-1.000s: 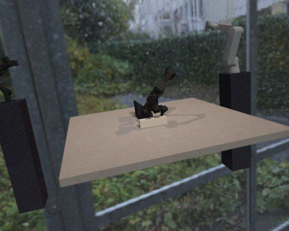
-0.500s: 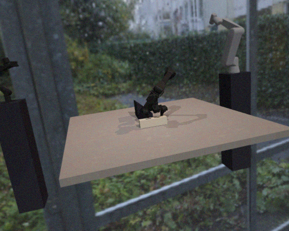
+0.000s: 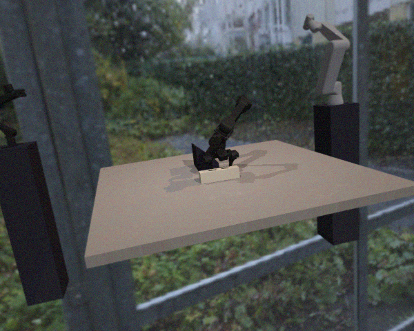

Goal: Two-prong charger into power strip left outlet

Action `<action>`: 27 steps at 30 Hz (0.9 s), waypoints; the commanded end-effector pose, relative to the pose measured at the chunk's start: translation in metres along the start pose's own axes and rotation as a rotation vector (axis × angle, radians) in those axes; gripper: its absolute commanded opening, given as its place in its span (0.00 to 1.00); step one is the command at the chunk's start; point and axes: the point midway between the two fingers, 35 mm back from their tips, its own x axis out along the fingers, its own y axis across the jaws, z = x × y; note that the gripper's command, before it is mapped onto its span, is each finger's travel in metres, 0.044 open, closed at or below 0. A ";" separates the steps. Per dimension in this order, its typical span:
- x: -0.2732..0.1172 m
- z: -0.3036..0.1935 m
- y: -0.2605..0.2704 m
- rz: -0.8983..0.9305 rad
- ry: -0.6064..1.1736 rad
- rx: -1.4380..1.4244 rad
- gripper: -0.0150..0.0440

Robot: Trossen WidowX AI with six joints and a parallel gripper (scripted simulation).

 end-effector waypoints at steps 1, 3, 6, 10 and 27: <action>0.000 -0.007 0.000 -0.005 -0.001 -0.005 1.00; 0.000 -0.010 -0.001 -0.005 -0.001 -0.005 1.00; 0.001 -0.014 -0.001 -0.005 -0.001 -0.005 1.00; 0.001 -0.019 -0.001 -0.004 -0.001 -0.005 1.00; 0.002 -0.033 0.000 0.002 -0.009 0.005 1.00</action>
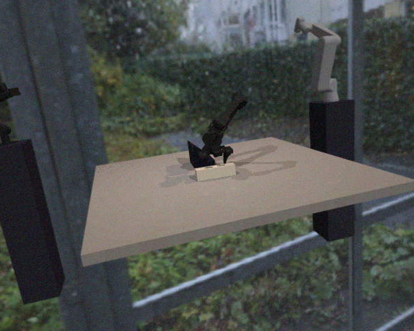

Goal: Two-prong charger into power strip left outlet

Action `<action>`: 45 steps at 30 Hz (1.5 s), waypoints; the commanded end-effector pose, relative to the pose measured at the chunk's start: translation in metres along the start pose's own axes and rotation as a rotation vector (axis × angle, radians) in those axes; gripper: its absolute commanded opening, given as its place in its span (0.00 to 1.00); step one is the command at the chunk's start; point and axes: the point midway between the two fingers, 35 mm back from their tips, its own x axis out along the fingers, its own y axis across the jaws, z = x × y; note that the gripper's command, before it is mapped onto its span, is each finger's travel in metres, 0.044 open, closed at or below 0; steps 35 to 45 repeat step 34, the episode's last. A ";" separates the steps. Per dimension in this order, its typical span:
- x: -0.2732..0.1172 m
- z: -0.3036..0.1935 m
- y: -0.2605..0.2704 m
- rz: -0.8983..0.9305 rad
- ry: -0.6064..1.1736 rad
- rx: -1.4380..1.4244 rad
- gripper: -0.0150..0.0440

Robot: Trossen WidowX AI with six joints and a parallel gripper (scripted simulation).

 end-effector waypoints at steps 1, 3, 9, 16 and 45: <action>-0.005 0.002 0.000 -0.003 -0.038 0.013 1.00; -0.017 0.006 0.000 -0.012 -0.143 0.050 1.00; -0.065 0.013 0.000 -0.027 -0.512 0.123 1.00; -0.077 0.013 0.000 -0.032 -0.604 0.126 1.00; -0.077 0.013 0.000 -0.032 -0.604 0.126 1.00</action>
